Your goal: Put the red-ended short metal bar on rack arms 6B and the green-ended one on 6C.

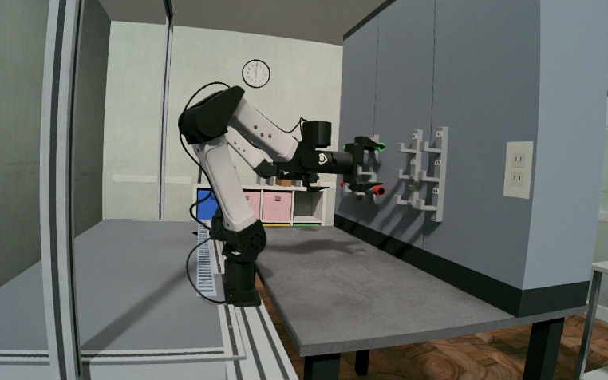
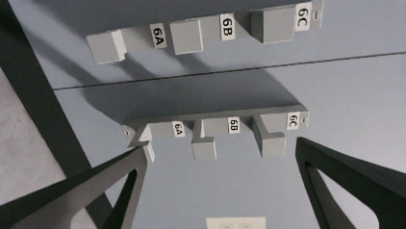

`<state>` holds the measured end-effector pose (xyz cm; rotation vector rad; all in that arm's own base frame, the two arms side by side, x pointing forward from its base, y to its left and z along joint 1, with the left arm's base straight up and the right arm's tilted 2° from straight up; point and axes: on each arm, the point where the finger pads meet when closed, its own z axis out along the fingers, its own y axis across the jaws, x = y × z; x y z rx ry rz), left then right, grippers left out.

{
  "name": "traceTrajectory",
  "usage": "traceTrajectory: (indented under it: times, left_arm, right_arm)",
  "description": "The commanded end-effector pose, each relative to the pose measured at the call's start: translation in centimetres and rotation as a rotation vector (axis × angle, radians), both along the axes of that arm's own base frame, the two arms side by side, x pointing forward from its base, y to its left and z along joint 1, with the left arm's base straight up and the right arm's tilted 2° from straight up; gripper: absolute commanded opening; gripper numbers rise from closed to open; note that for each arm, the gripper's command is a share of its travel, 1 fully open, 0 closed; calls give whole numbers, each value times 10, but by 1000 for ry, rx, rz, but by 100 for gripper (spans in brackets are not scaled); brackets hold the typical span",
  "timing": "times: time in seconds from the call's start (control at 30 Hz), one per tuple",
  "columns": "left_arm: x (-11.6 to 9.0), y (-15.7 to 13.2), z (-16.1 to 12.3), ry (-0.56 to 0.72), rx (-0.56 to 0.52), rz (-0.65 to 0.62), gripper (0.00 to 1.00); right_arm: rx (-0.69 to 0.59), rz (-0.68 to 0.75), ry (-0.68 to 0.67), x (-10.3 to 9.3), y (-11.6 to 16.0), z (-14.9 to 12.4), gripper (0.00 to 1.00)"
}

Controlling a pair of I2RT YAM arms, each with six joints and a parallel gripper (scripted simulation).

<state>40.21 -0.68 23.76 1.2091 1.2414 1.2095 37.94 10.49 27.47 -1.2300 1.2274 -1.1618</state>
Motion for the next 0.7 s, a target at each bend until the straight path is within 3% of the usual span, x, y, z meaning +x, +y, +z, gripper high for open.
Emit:
traceTrajectory:
  times: [0.0, 0.67]
  left_arm:
    - [2, 2, -2, -20, 6, -19, 100]
    - [10, 28, -17, -20, 6, -19, 100]
  right_arm:
    - [-7, -7, 4, 0, -1, -5, 100]
    - [-7, -7, 4, 0, -1, -5, 100]
